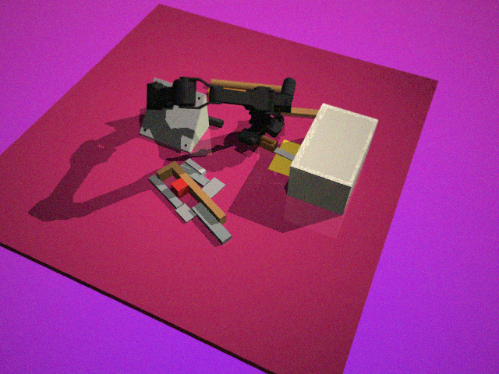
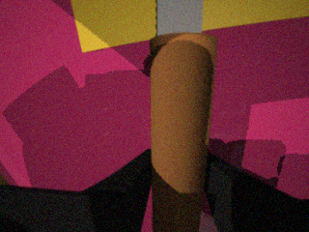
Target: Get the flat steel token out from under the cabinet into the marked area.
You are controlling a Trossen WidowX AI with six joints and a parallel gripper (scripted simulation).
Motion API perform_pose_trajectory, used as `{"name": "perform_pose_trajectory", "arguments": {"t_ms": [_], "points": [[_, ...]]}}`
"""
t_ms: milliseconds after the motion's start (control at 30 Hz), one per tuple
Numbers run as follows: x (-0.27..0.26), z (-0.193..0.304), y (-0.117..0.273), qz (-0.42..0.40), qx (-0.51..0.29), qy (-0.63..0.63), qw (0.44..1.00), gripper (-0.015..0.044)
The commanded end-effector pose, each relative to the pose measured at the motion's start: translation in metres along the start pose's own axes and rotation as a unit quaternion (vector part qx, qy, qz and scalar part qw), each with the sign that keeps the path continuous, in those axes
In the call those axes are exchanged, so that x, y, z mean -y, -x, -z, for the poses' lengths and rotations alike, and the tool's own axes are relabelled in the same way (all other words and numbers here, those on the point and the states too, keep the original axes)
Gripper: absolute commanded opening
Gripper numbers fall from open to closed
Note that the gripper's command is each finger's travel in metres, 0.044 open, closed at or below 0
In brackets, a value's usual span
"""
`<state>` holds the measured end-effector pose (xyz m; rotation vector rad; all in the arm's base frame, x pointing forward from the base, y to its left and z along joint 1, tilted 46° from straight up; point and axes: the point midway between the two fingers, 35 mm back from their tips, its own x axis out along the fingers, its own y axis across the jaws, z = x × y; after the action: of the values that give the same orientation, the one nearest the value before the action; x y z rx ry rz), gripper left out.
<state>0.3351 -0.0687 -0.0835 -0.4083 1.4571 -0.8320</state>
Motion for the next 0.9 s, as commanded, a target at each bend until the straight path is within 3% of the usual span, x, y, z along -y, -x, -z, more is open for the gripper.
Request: {"name": "perform_pose_trajectory", "arguments": {"t_ms": [0,867], "points": [[0.0,0.008,-0.001,0.0,-0.003,0.0,1.0,0.0],[-0.001,0.038,-0.001,0.0,-0.003,0.0,1.0,0.0]]}}
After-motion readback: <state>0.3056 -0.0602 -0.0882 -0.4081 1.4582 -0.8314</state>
